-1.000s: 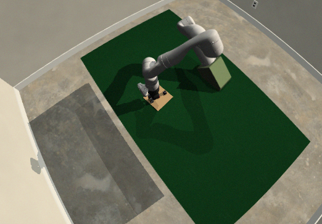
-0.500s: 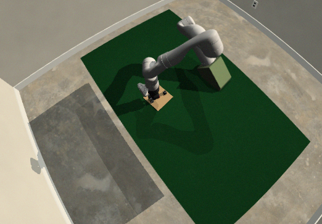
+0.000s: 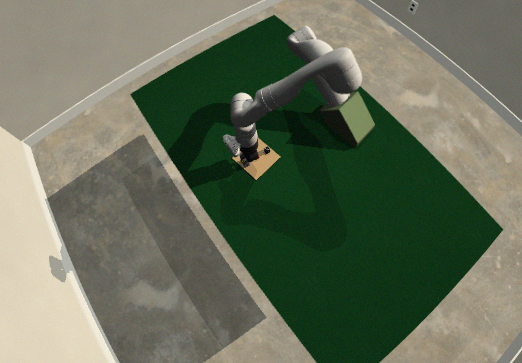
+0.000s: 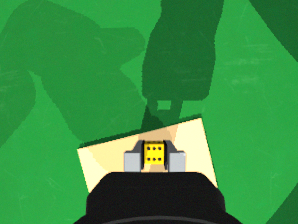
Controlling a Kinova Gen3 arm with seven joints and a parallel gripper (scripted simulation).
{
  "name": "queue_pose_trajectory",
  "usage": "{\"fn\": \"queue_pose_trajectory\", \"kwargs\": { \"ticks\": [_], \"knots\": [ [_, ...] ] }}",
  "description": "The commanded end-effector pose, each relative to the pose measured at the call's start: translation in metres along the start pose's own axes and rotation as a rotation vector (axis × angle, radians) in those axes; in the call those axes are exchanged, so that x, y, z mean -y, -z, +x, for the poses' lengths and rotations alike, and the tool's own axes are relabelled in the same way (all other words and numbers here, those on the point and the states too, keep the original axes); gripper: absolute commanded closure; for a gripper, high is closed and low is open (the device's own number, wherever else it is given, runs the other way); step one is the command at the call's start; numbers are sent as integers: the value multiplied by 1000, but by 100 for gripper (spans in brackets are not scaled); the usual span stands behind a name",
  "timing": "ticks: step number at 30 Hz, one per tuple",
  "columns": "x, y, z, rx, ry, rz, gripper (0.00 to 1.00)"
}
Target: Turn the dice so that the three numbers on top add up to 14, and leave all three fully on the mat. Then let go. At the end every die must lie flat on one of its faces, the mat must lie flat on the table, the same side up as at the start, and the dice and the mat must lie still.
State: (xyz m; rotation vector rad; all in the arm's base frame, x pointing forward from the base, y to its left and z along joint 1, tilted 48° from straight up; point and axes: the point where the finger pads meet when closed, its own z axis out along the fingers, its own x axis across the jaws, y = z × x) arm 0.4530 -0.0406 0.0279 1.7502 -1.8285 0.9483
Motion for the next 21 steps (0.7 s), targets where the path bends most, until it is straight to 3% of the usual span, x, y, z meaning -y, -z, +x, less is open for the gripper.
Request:
{"fn": "queue_pose_trajectory", "kwargs": {
  "ticks": [1, 7, 11, 13, 14, 18, 19, 21],
  "knots": [
    [0, 1, 0, 1, 0, 2, 60],
    [0, 1, 0, 1, 0, 2, 60],
    [0, 1, 0, 1, 0, 2, 48],
    [0, 1, 0, 1, 0, 2, 48],
    [0, 1, 0, 1, 0, 2, 42],
    [0, 1, 0, 1, 0, 2, 42],
    [0, 1, 0, 1, 0, 2, 36],
    [0, 1, 0, 1, 0, 2, 36]
  ]
}}
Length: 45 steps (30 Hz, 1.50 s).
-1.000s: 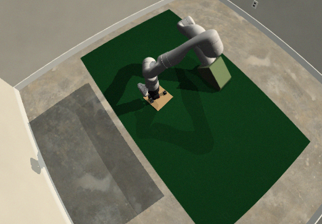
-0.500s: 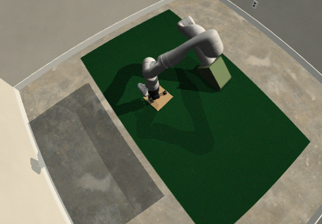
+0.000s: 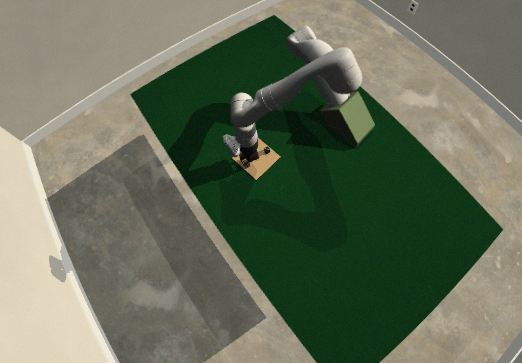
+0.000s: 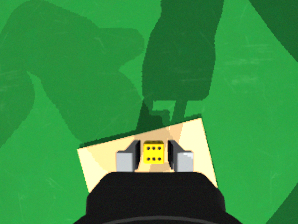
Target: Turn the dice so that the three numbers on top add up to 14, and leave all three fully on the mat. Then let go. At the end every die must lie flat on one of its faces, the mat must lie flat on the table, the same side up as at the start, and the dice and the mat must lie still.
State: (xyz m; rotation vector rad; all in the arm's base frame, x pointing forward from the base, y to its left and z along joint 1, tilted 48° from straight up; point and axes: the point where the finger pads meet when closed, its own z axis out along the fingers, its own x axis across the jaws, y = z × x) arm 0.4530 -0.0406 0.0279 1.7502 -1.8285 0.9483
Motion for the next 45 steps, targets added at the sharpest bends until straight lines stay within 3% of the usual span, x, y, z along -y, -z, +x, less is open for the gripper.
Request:
{"fn": "queue_pose_trajectory", "kwargs": {
  "ticks": [1, 17, 36, 43, 44, 45],
  "knots": [
    [0, 1, 0, 1, 0, 2, 30],
    [0, 6, 0, 1, 0, 2, 30],
    [0, 82, 0, 1, 0, 2, 30],
    [0, 91, 0, 1, 0, 2, 30],
    [0, 91, 0, 1, 0, 2, 0],
    [0, 91, 0, 1, 0, 2, 0]
  ]
}}
